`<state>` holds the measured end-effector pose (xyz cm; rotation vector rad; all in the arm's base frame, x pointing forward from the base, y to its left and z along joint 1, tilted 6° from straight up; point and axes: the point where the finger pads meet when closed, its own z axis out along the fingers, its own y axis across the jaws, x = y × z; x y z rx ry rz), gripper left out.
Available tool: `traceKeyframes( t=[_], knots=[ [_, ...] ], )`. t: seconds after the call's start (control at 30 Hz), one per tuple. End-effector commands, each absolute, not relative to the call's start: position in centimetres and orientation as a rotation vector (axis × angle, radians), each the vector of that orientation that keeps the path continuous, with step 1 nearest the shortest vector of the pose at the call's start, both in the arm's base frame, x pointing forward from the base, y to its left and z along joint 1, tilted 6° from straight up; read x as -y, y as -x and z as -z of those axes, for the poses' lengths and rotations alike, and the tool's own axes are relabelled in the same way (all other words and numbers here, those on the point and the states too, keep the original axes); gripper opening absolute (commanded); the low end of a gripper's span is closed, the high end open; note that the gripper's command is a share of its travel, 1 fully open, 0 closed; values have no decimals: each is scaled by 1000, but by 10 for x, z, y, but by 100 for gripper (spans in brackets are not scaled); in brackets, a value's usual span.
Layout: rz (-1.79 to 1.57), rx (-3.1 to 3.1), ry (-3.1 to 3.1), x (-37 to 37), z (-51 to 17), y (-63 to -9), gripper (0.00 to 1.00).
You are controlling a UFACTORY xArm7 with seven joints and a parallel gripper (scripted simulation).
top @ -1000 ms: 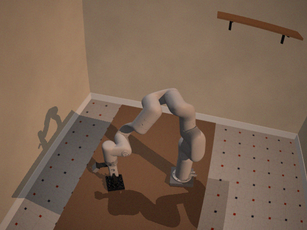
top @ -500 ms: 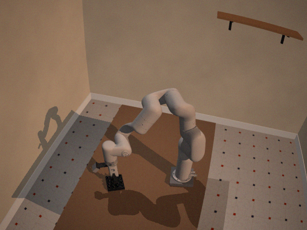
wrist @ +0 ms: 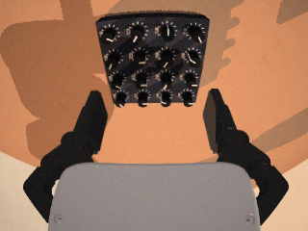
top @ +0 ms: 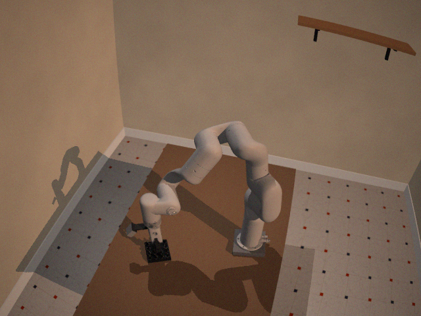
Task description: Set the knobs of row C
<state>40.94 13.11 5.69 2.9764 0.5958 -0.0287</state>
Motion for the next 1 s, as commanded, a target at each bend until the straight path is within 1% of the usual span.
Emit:
traceKeyframes(
  t=[0.0,0.43,0.97],
  knots=[
    [22,-596,-2977,-132,-58,-411,100],
    [23,-596,-2977,-130,-58,-407,100],
    [23,-596,-2977,-121,-59,-384,100]
  ],
)
